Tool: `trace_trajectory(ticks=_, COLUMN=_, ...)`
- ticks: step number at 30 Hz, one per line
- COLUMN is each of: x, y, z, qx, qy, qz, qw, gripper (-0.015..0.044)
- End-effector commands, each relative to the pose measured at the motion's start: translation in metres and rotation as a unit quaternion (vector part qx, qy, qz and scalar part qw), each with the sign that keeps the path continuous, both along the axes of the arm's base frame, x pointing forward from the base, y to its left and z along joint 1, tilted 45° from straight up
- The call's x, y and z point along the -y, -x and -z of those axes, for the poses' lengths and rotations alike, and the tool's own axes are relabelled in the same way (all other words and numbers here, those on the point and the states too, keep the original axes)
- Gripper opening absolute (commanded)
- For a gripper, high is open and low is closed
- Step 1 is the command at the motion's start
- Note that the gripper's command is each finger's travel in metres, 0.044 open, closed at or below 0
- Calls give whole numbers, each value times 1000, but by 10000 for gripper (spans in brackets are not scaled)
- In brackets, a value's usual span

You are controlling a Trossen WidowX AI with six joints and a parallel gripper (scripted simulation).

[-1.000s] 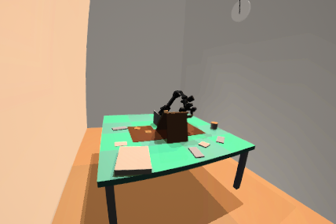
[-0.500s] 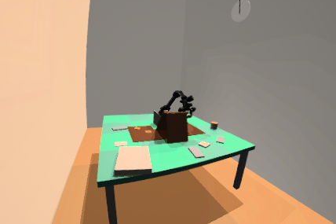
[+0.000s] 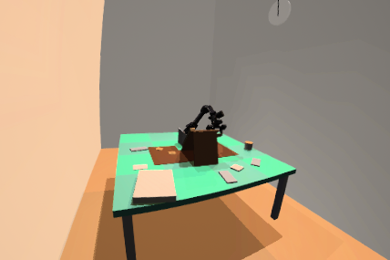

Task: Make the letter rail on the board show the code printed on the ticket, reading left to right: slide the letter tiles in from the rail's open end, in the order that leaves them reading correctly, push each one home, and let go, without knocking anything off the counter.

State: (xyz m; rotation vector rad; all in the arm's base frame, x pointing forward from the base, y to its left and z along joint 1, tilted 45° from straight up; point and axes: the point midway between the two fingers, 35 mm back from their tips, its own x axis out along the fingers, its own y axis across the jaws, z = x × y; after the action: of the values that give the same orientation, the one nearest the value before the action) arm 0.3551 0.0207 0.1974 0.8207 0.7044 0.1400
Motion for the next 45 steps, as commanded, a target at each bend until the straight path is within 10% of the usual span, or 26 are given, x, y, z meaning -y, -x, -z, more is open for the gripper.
trace_trajectory(ticks=1, x=1, y=1, z=4, qx=-2, qy=0, qz=-3, qw=1000, gripper=0)
trace_trajectory(ticks=45, x=16, y=4, z=20, qx=-2, qy=1, qz=-3, qw=1000, gripper=0)
